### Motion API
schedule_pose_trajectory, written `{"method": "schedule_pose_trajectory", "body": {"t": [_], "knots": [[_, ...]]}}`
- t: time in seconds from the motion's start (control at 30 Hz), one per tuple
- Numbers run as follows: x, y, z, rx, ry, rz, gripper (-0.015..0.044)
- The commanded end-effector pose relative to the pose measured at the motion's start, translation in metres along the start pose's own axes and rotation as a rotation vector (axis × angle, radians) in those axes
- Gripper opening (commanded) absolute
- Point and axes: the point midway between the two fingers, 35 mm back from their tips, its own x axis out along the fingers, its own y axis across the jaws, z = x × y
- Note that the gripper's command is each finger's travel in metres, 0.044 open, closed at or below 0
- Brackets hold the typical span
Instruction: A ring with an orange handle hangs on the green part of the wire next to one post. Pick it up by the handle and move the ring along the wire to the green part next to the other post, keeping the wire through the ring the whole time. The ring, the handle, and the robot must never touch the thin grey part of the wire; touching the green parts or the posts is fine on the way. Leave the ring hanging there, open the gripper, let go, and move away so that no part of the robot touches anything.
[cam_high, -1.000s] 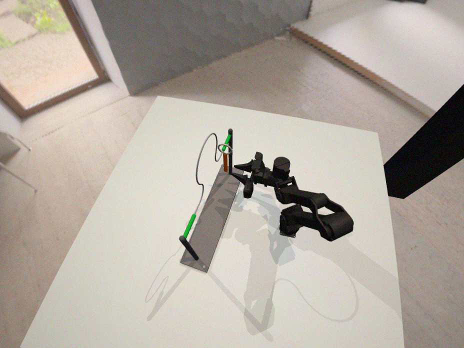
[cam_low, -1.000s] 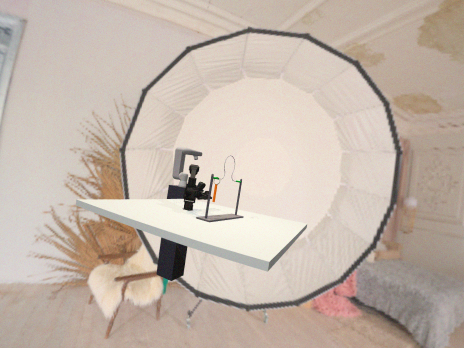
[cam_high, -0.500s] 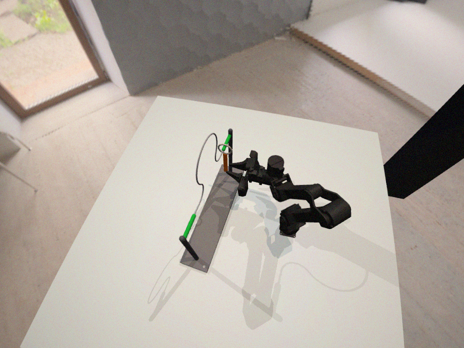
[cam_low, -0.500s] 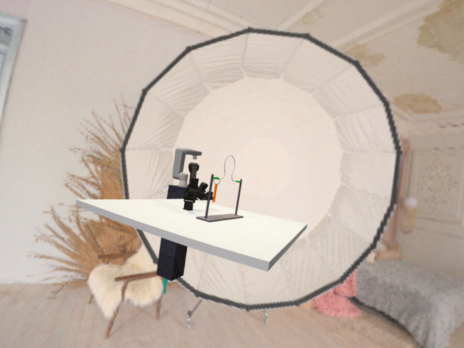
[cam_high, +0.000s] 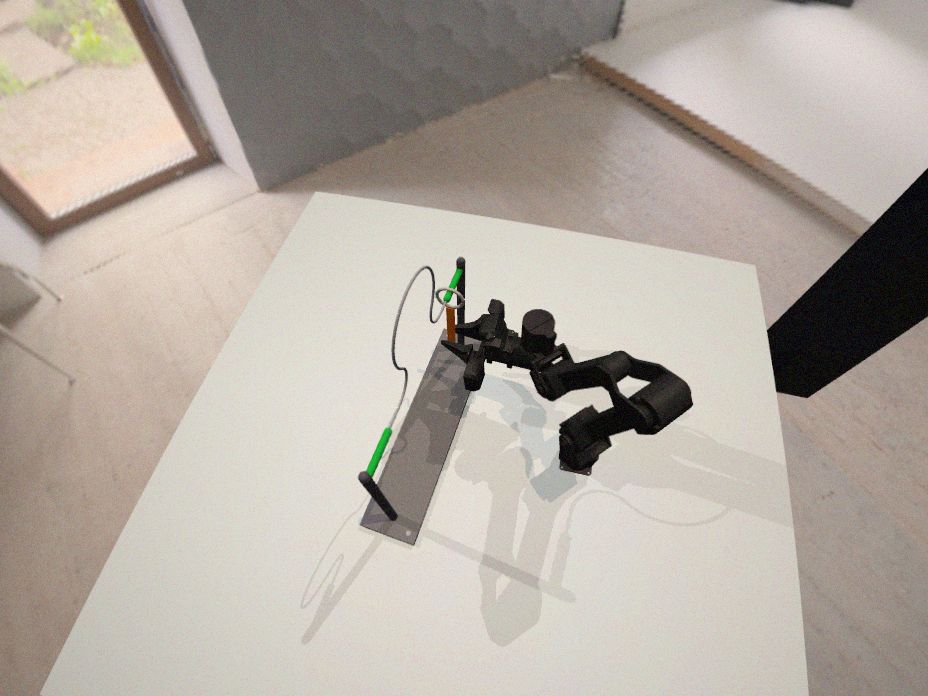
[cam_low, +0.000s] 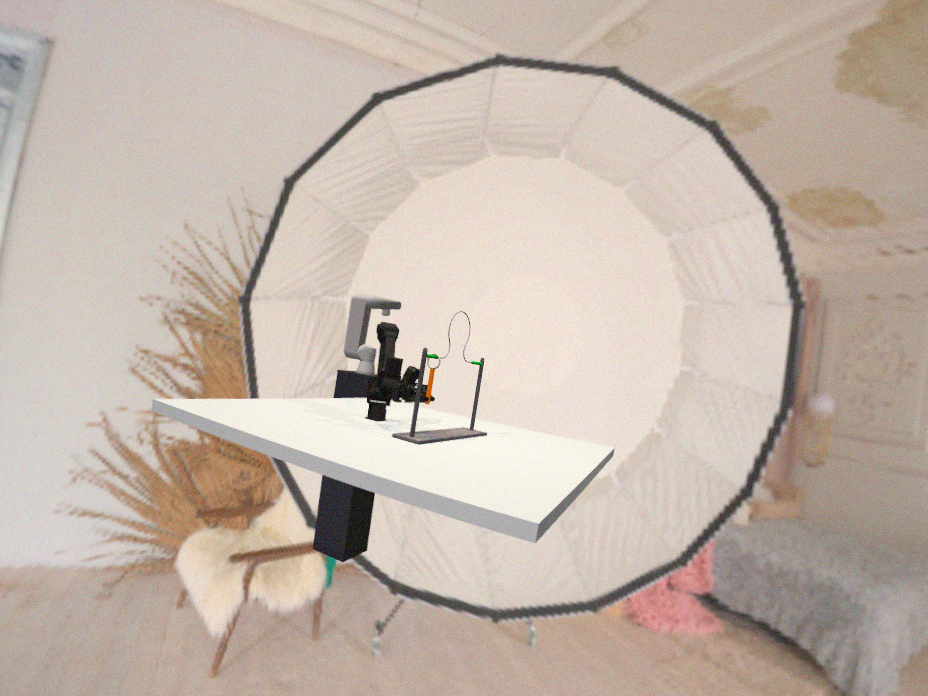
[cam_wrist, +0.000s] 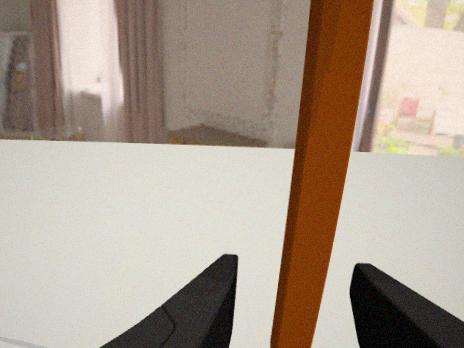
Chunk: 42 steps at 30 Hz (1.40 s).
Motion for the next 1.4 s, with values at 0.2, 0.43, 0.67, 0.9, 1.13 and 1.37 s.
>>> {"method": "schedule_pose_trajectory", "body": {"t": [0.2, 0.43, 0.67, 0.9, 1.13, 1.37], "knots": [[0.016, 0.001, 0.0, 0.003, -0.005, -0.005, 0.016], [0.02, 0.002, -0.001, 0.003, -0.006, -0.005, 0.016], [0.02, 0.002, -0.001, 0.003, -0.006, -0.005, 0.016], [0.02, 0.002, -0.001, 0.003, -0.006, -0.005, 0.016], [0.02, 0.003, -0.002, 0.001, -0.003, 0.001, 0.0003], [0.02, 0.003, -0.002, 0.001, -0.003, 0.001, -0.015]]}}
